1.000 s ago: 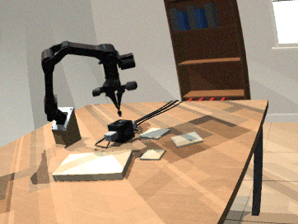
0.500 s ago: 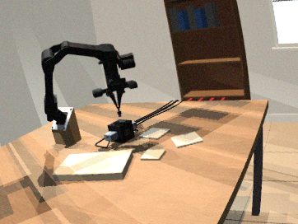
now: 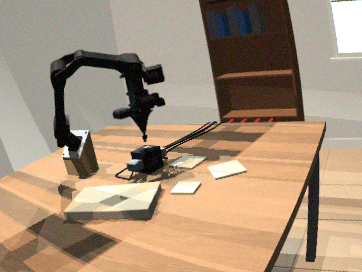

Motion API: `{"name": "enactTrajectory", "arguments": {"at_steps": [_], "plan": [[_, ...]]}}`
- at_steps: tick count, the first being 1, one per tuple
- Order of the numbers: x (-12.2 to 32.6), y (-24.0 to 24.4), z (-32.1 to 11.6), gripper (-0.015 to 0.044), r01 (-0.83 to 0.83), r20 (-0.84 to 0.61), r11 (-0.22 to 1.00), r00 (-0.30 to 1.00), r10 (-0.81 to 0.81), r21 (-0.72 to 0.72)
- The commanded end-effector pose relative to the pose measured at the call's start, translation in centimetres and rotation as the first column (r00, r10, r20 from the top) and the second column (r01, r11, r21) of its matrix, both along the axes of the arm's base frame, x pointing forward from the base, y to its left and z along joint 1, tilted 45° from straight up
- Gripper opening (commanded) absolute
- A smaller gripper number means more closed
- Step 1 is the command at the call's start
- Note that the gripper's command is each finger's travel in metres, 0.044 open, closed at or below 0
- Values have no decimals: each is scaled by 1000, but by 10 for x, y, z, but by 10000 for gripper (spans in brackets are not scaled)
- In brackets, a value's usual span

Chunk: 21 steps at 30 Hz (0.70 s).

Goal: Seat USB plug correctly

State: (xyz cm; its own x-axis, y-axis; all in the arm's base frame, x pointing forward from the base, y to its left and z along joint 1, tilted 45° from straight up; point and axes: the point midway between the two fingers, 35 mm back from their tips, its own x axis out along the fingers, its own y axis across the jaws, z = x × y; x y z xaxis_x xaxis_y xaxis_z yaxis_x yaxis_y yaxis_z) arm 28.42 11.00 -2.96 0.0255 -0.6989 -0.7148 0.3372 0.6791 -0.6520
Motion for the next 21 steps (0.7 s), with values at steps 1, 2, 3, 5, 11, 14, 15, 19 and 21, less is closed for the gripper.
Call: {"name": "enactTrajectory", "arguments": {"at_steps": [1,2,3,5,11,14,15,19,21], "plan": [[0,0,0,0,-77,-76,997,994,77,1],[0,0,0,0,-95,-94,995,991,95,2],[0,0,0,0,-114,-112,993,987,114,3],[0,0,0,0,-151,-148,989,977,150,6],[0,0,0,0,-259,-254,965,932,257,25],[0,0,0,0,-311,-305,950,901,308,39],[0,0,0,0,-328,-321,944,890,324,44],[0,0,0,0,-394,-386,917,837,388,68],[0,0,0,0,-425,-416,901,807,419,82]]}}
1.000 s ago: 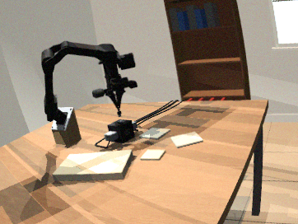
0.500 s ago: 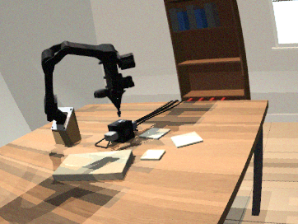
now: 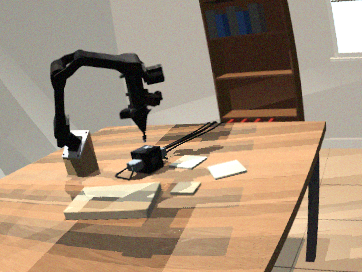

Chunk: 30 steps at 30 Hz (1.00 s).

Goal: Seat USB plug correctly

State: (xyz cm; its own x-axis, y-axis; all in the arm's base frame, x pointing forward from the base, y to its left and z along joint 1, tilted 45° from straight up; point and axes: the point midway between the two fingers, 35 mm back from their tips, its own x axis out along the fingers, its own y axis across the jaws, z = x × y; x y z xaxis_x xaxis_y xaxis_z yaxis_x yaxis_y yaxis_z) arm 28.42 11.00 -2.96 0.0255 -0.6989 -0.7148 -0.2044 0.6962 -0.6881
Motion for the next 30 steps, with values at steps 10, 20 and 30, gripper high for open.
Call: {"name": "enactTrajectory", "arguments": {"at_steps": [10,20,30], "plan": [[0,0,0,0,-241,-236,970,942,239,21],[0,0,0,0,-409,-401,909,823,403,75],[0,0,0,0,-551,-539,820,647,539,157]]}}
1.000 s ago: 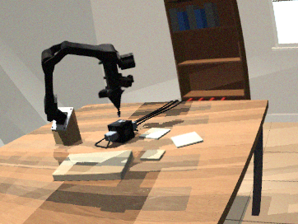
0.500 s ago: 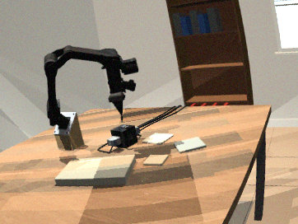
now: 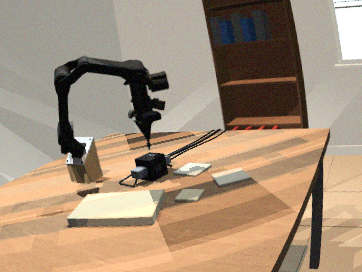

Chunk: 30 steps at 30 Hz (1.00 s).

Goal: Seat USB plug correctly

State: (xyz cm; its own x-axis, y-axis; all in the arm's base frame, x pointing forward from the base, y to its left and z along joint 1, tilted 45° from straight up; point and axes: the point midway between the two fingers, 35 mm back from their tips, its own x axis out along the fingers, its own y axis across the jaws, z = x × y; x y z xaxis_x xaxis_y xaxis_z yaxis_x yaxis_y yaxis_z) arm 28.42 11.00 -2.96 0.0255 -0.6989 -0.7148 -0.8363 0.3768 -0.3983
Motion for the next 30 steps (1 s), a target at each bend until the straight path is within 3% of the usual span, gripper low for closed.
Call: {"name": "enactTrajectory", "arguments": {"at_steps": [1,15,30], "plan": [[0,0,0,0,-77,-76,997,994,77,1],[0,0,0,0,-325,-319,945,892,322,43],[0,0,0,0,-333,-323,942,887,329,45]]}}
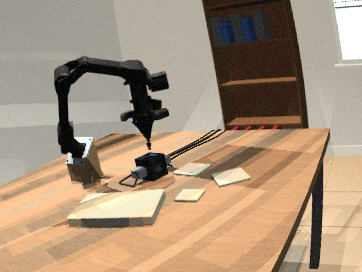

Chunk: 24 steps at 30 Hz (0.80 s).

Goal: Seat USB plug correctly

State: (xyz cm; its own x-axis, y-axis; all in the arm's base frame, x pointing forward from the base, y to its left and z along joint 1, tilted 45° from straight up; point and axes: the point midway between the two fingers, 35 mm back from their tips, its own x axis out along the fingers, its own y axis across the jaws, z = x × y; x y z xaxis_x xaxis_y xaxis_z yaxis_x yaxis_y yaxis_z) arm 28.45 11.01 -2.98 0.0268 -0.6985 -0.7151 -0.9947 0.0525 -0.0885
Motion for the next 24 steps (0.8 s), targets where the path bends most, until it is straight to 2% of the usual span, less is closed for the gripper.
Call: {"name": "enactTrajectory", "arguments": {"at_steps": [1,24], "plan": [[0,0,0,0,1,1,1000,1000,-1,1],[0,-1,-3,0,4,5,1000,1000,-4,13]]}}
